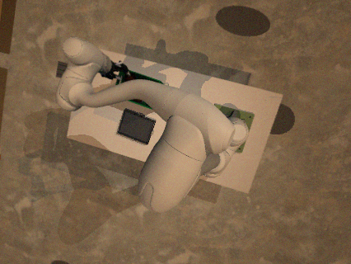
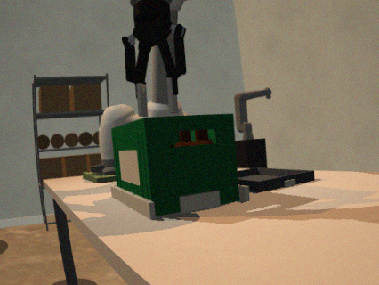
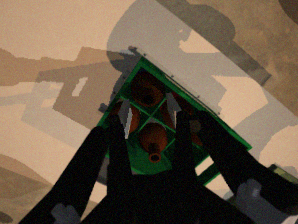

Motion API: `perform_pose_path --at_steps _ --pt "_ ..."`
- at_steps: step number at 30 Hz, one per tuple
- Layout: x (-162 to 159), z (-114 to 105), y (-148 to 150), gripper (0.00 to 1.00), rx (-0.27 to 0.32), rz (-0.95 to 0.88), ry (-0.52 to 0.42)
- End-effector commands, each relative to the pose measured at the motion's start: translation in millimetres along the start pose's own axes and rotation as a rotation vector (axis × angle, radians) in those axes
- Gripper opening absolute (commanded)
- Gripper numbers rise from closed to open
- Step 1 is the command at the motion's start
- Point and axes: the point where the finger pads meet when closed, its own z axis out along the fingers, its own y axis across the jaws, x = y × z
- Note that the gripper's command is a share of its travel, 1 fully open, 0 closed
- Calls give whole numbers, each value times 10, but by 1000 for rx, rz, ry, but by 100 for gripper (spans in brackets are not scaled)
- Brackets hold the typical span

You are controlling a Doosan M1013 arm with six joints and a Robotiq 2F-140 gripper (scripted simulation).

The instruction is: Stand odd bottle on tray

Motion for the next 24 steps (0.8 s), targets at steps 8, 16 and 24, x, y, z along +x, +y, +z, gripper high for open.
perform_pose_path --at_steps 8,16,24 --pt "0 2 0 38 0 0 0" --pt "0 22 0 38 0 0 0" --pt "0 85 0 38 0 0 0"
